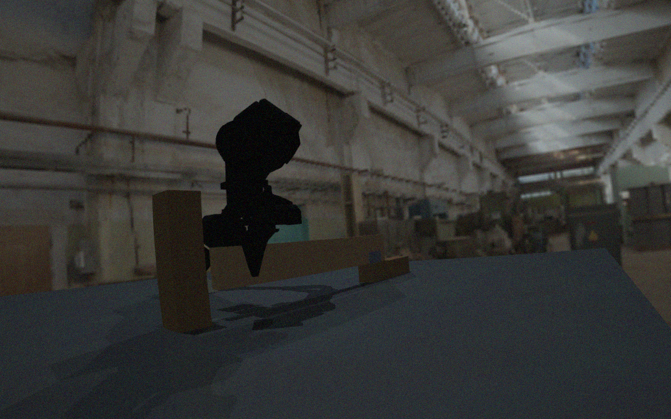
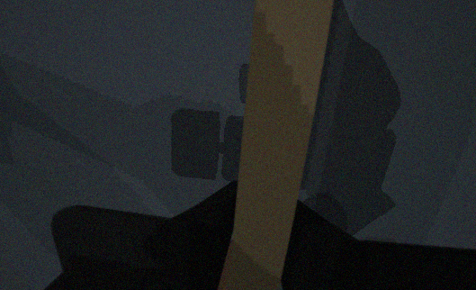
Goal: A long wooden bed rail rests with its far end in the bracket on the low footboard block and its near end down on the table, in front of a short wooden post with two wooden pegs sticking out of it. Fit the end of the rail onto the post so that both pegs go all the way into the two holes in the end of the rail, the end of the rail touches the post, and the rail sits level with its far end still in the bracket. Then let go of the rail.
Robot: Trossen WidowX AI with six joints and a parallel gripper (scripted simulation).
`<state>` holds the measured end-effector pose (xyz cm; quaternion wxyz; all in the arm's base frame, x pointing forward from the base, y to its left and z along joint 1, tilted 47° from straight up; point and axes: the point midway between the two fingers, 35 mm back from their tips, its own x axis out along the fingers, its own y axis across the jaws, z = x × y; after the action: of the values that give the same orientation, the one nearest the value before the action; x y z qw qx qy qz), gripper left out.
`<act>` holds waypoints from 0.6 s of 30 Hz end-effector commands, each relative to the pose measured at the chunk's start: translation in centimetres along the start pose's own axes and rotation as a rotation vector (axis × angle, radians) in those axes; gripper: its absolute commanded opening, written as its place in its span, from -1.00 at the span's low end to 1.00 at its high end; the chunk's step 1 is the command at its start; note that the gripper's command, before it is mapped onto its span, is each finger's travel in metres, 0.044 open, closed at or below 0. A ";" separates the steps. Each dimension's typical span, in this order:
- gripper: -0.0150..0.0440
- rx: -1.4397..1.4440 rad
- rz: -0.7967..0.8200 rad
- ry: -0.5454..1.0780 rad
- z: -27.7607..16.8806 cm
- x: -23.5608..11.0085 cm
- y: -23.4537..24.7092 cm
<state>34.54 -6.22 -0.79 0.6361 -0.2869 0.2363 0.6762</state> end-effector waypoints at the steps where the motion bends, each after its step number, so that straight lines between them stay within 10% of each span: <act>1: -0.49 0.000 -0.007 0.002 -0.3 -0.3 -0.1; 18: -0.49 0.000 -0.007 0.003 -0.8 -0.1 -0.1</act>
<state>34.60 -6.49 -1.20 0.6366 -0.2860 0.2360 0.6762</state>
